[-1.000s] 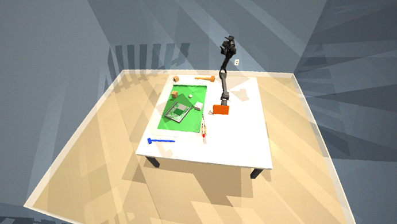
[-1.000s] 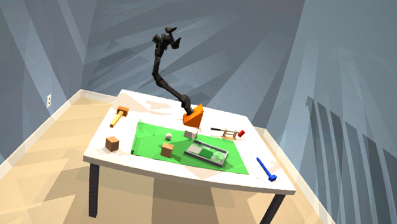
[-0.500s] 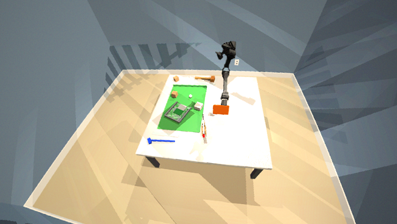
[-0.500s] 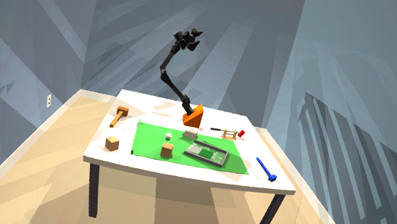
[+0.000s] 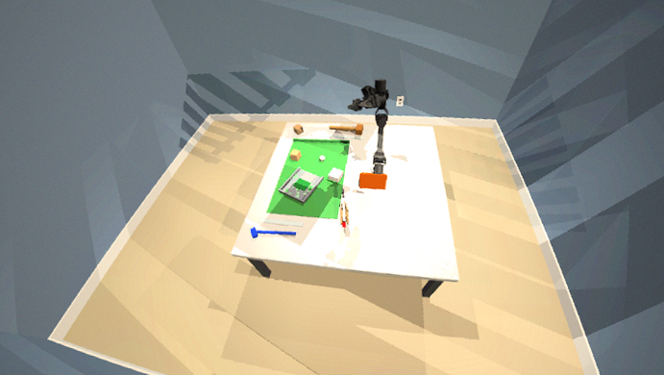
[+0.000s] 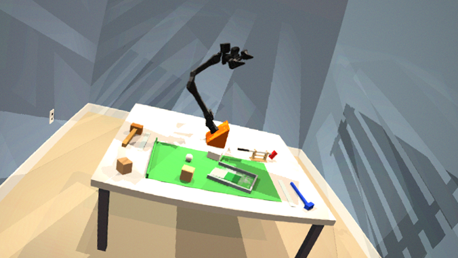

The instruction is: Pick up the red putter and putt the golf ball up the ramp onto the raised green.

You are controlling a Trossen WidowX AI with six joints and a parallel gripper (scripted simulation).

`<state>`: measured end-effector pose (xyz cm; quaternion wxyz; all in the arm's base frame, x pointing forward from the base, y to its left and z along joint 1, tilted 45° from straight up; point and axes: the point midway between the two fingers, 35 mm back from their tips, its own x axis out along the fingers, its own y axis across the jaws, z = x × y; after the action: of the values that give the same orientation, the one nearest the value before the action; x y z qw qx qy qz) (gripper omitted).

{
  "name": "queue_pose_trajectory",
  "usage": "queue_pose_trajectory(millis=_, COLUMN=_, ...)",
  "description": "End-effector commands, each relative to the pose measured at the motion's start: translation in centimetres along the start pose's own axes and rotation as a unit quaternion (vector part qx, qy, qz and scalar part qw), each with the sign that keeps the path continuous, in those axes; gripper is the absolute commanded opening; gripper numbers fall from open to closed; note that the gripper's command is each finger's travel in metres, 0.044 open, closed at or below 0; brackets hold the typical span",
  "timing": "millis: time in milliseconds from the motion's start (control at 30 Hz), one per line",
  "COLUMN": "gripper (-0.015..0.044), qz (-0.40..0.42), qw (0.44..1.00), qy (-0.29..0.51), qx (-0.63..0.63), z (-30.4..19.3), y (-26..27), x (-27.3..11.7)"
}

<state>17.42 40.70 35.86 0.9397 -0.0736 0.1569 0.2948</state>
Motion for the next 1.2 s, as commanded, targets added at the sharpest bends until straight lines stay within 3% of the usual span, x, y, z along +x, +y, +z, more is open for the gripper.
queue_pose_trajectory(millis=0, gripper=0.0440, qz=-0.026, qw=0.991, qy=0.079, qx=-0.105, z=-5.5, y=-1.4, x=4.6)
queue_pose_trajectory(millis=300, gripper=0.0440, qz=-0.038, qw=0.920, qy=0.264, qx=-0.288, z=-17.4, y=-6.7, x=11.4)
queue_pose_trajectory(millis=533, gripper=0.0440, qz=0.002, qw=0.821, qy=0.421, qx=-0.386, z=-27.6, y=-12.5, x=13.2)
queue_pose_trajectory(millis=767, gripper=0.0440, qz=0.094, qw=0.693, qy=0.571, qx=-0.430, z=-37.6, y=-18.4, x=11.3)
queue_pose_trajectory(millis=967, gripper=0.0440, qz=0.206, qw=0.577, qy=0.671, qx=-0.417, z=-44.7, y=-22.7, x=6.4)
queue_pose_trajectory(millis=1167, gripper=0.0440, qz=0.221, qw=0.564, qy=0.680, qx=-0.413, z=-45.4, y=-23.1, x=5.7)
